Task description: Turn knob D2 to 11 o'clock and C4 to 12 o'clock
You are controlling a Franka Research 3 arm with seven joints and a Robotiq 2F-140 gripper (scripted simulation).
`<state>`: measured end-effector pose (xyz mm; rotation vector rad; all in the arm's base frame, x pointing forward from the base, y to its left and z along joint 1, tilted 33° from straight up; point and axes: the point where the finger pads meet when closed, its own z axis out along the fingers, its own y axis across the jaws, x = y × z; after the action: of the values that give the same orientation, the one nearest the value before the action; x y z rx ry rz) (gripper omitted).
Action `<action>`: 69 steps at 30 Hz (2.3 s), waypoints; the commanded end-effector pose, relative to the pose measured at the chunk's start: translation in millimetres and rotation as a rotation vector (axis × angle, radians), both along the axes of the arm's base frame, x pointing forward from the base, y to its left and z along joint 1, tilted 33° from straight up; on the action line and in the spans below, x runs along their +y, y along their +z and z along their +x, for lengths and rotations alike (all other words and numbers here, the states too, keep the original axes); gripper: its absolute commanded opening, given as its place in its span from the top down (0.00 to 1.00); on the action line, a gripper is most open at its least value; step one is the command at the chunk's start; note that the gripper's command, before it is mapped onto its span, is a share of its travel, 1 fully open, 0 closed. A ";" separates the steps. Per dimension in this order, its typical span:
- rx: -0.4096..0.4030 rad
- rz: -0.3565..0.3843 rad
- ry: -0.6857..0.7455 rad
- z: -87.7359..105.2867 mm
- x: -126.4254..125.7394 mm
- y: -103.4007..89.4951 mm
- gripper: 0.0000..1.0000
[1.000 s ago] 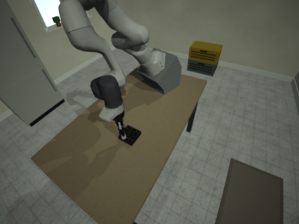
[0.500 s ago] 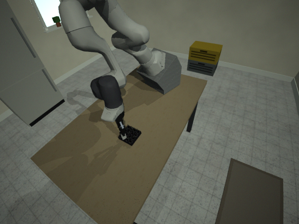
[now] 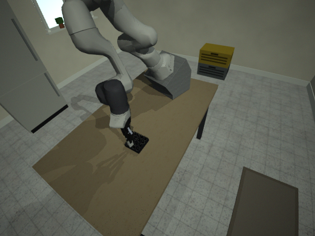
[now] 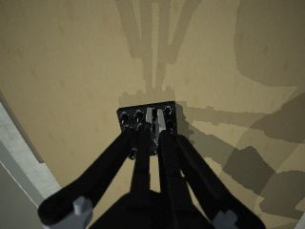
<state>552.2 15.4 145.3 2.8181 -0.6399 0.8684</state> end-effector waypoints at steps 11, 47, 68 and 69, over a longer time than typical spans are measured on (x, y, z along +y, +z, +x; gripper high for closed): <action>0.082 -0.118 0.216 1.9 0.3 1.3 0.95; 0.103 -0.161 0.289 1.9 0.3 1.3 0.95; 0.103 -0.161 0.289 1.9 0.3 1.4 0.88; 0.103 -0.162 0.289 1.8 0.4 1.5 0.88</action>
<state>552.8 14.8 146.0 2.8223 -0.1477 0.7685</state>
